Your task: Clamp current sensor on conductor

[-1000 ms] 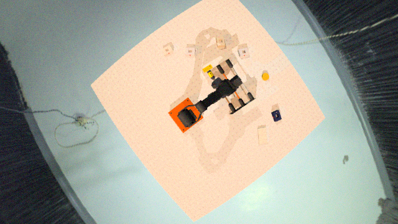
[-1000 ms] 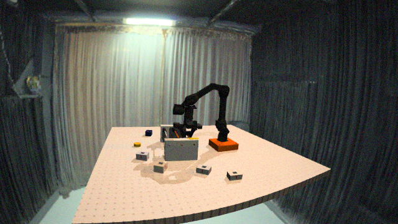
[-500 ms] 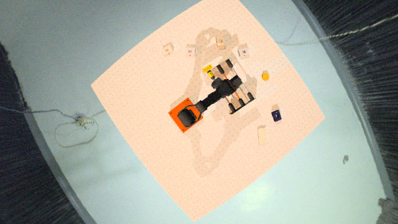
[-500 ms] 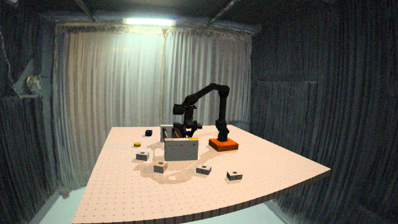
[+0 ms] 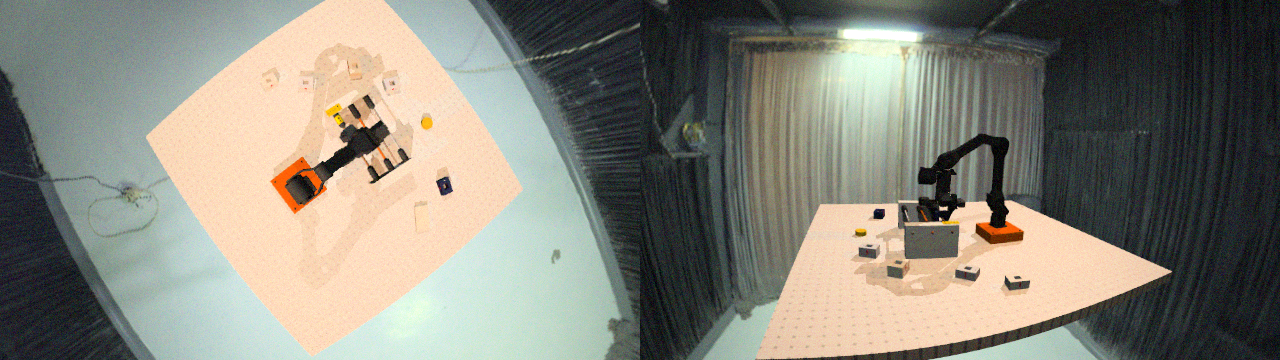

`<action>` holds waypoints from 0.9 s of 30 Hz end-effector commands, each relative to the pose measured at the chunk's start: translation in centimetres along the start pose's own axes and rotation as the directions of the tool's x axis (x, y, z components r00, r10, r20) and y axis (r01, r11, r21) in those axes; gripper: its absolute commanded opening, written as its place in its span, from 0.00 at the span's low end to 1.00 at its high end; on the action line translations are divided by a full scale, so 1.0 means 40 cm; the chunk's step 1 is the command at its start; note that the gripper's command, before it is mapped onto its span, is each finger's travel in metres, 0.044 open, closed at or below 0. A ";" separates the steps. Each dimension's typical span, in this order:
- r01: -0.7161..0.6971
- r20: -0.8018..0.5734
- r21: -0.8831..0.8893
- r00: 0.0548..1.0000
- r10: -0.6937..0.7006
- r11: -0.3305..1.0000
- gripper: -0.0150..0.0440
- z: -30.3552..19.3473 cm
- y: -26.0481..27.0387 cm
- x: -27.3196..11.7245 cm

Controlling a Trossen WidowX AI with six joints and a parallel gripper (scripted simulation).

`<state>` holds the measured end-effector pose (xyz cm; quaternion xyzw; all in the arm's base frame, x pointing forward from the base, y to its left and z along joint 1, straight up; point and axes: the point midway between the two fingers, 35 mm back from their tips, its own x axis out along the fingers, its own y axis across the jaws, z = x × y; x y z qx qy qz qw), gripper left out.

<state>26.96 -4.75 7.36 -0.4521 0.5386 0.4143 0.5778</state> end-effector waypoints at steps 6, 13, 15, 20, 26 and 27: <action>-0.001 0.000 0.000 1.000 0.001 1.000 0.71 0.000 0.001 0.000; 0.000 0.000 0.000 1.000 0.000 1.000 0.63 0.000 0.000 0.000; 0.000 0.000 0.000 1.000 0.000 1.000 0.61 0.000 0.000 0.000; 0.000 0.000 0.000 1.000 0.000 1.000 0.55 0.000 0.000 0.000; 0.000 0.000 0.000 1.000 0.000 1.000 0.48 0.000 0.000 0.000; 0.000 0.000 0.000 1.000 0.000 1.000 0.47 0.000 0.000 0.000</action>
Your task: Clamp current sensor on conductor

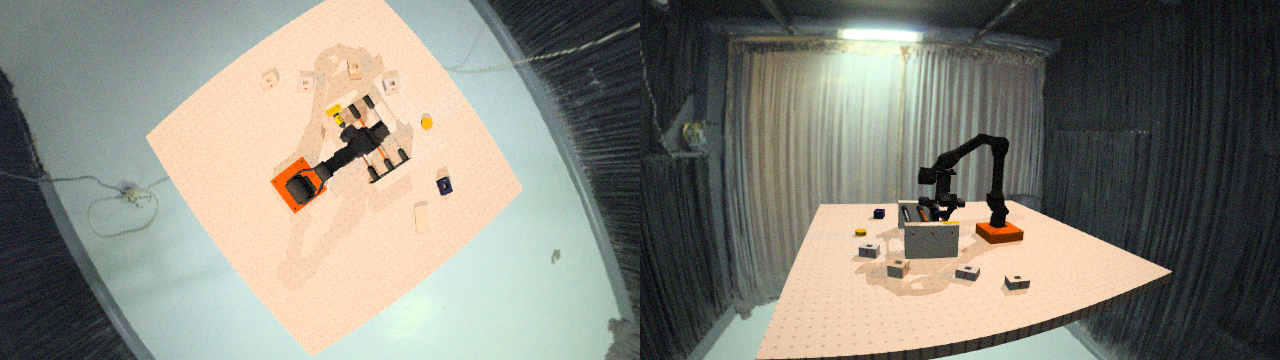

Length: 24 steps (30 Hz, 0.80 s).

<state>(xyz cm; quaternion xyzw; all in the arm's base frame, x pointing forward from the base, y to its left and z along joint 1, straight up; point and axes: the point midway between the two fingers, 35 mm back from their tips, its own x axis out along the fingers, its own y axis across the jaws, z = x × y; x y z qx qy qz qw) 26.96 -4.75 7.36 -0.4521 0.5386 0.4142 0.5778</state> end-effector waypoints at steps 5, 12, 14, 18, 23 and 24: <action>-0.009 -0.001 0.001 1.000 0.009 1.000 0.32 0.000 0.000 -0.003; -0.018 -0.001 0.000 1.000 0.018 1.000 0.25 0.000 0.005 -0.003; -0.018 -0.001 0.000 1.000 0.018 1.000 0.25 0.000 0.005 -0.003; -0.018 -0.001 0.000 1.000 0.018 1.000 0.25 0.000 0.005 -0.003; 0.032 -0.002 0.000 0.999 -0.032 0.999 0.25 0.000 0.005 -0.004; 0.032 -0.002 0.000 0.999 -0.032 0.999 0.25 0.000 0.005 -0.004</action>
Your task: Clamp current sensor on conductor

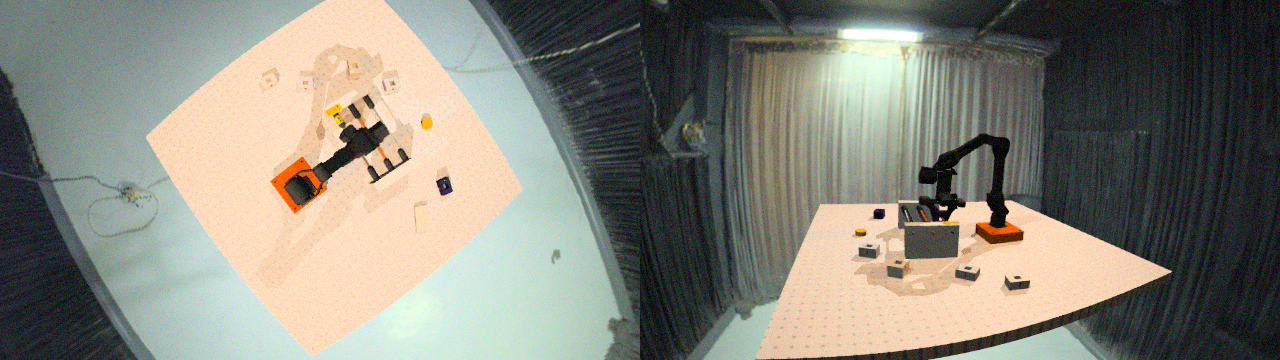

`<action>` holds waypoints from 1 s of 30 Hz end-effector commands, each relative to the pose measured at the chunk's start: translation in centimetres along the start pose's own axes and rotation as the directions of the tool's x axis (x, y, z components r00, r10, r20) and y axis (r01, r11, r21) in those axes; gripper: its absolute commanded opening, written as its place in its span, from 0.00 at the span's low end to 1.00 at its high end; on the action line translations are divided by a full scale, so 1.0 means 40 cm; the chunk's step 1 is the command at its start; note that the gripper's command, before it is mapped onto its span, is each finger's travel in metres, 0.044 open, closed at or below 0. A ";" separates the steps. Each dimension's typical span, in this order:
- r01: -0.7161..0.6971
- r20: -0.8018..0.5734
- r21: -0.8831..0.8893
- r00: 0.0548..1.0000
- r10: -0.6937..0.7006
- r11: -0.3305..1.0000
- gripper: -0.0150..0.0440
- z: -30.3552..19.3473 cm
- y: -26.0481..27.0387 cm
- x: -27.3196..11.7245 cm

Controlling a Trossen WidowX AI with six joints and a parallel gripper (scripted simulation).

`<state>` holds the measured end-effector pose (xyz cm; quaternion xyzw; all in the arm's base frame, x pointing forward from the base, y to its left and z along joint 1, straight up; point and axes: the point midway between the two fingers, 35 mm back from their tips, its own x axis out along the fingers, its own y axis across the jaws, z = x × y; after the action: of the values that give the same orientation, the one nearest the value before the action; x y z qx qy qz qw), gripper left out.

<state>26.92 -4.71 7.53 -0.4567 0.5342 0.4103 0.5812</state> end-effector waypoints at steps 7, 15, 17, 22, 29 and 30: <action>0.016 -0.003 0.001 1.000 -0.016 1.000 0.25 -0.001 0.006 0.000; 0.016 -0.002 0.001 1.000 -0.016 1.000 0.25 -0.001 0.007 0.006; 0.016 -0.002 0.001 1.000 -0.016 1.000 0.25 -0.001 0.007 0.013; 0.021 0.001 -0.001 1.000 -0.021 1.000 0.48 0.000 0.003 0.002; 0.021 0.001 -0.001 1.000 -0.021 1.000 0.71 0.000 0.003 0.002; 0.021 0.001 -0.001 1.000 -0.021 1.000 0.71 0.000 0.003 0.002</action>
<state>26.84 -4.67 7.43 -0.4628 0.5286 0.4043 0.5856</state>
